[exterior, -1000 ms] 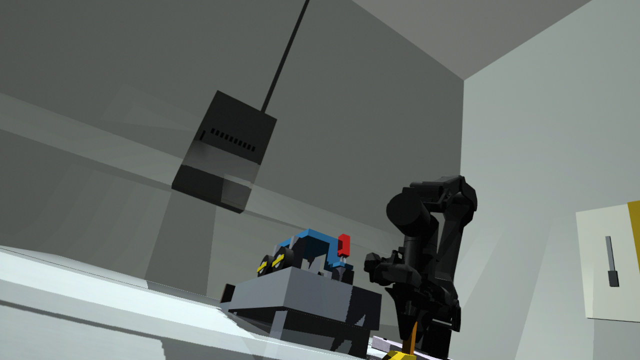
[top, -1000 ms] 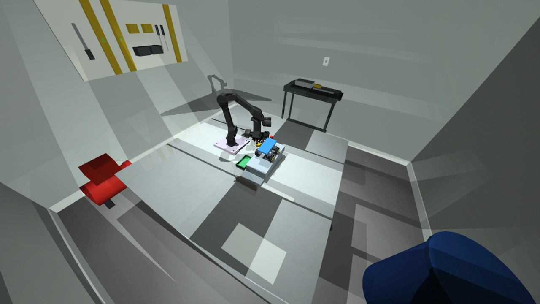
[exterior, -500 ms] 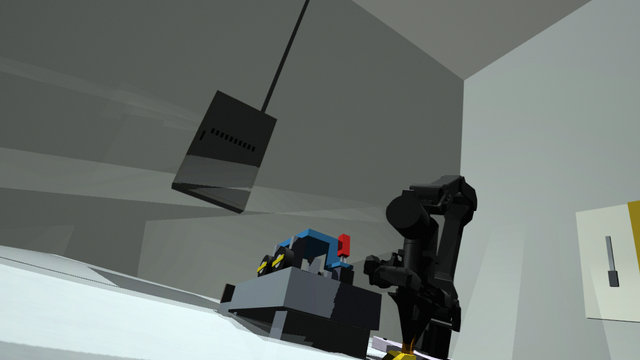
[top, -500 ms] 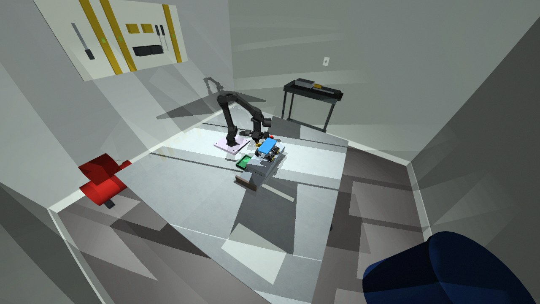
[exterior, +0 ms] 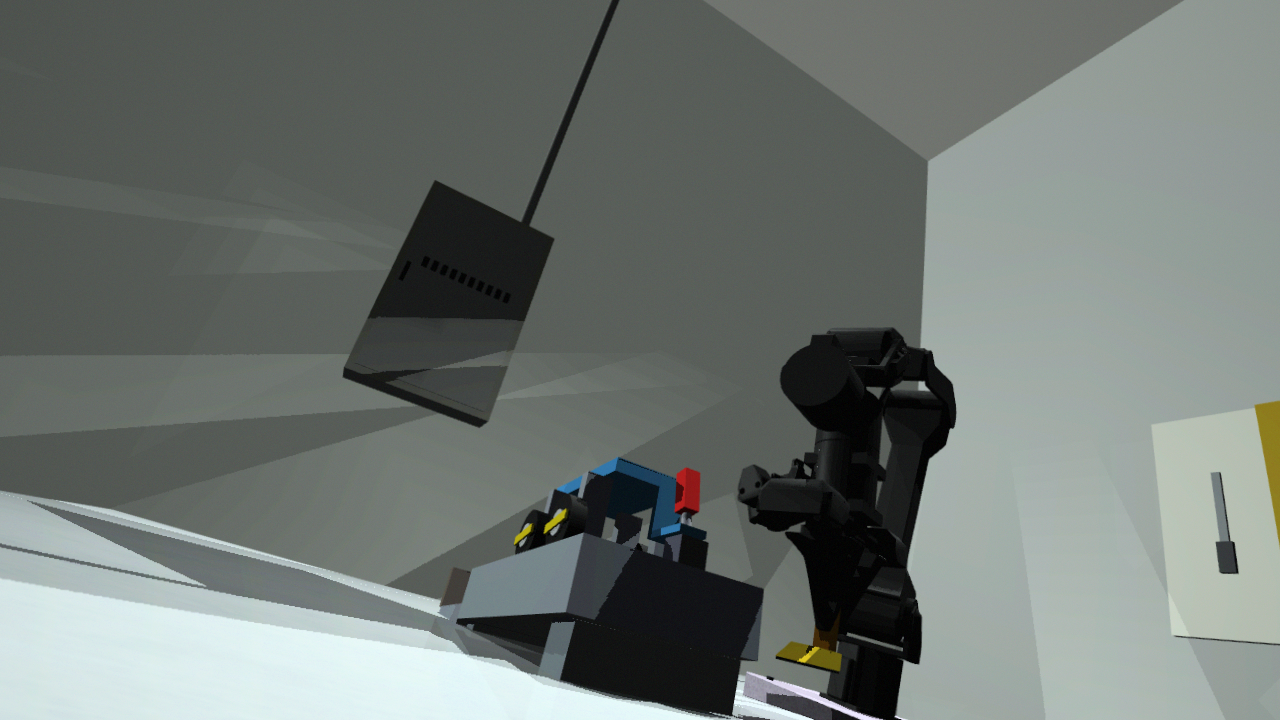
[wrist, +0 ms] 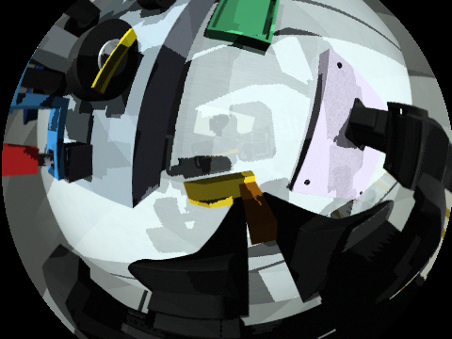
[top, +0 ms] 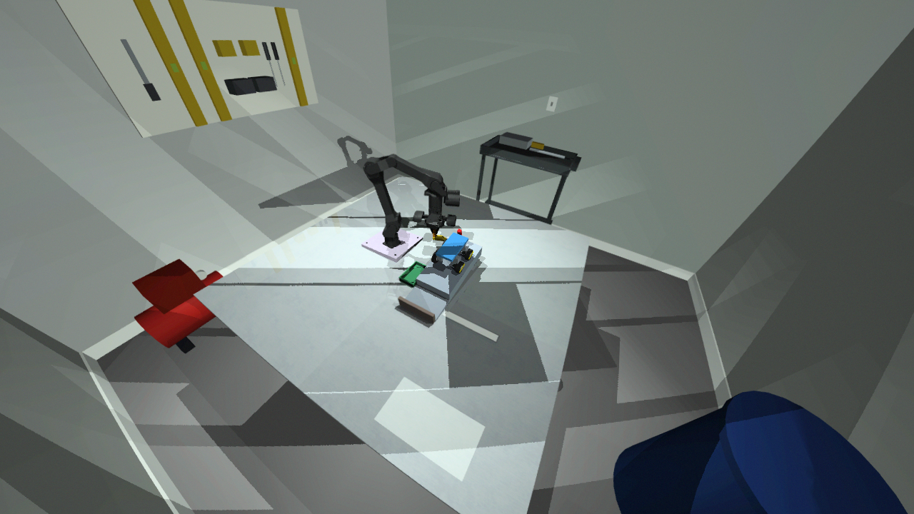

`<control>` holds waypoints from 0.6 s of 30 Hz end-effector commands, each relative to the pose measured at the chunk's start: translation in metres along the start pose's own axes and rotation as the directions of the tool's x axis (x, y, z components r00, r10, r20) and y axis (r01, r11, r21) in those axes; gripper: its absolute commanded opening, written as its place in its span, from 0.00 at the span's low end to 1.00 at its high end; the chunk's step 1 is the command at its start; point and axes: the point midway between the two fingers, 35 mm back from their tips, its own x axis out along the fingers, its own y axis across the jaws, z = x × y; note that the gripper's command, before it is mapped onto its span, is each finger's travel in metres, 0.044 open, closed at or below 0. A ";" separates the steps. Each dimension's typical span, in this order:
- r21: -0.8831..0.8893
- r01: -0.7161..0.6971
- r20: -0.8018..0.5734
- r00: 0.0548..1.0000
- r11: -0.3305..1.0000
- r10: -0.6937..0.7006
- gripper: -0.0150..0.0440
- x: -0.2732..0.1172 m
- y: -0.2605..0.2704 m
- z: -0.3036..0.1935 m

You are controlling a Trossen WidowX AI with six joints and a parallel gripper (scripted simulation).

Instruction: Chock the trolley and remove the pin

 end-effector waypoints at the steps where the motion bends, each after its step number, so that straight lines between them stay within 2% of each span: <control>1: -0.005 -0.004 0.005 1.000 1.000 0.004 0.25 -0.014 0.000 0.000; 18: -0.005 -0.004 0.005 1.000 1.000 0.004 0.25 -0.073 0.001 0.000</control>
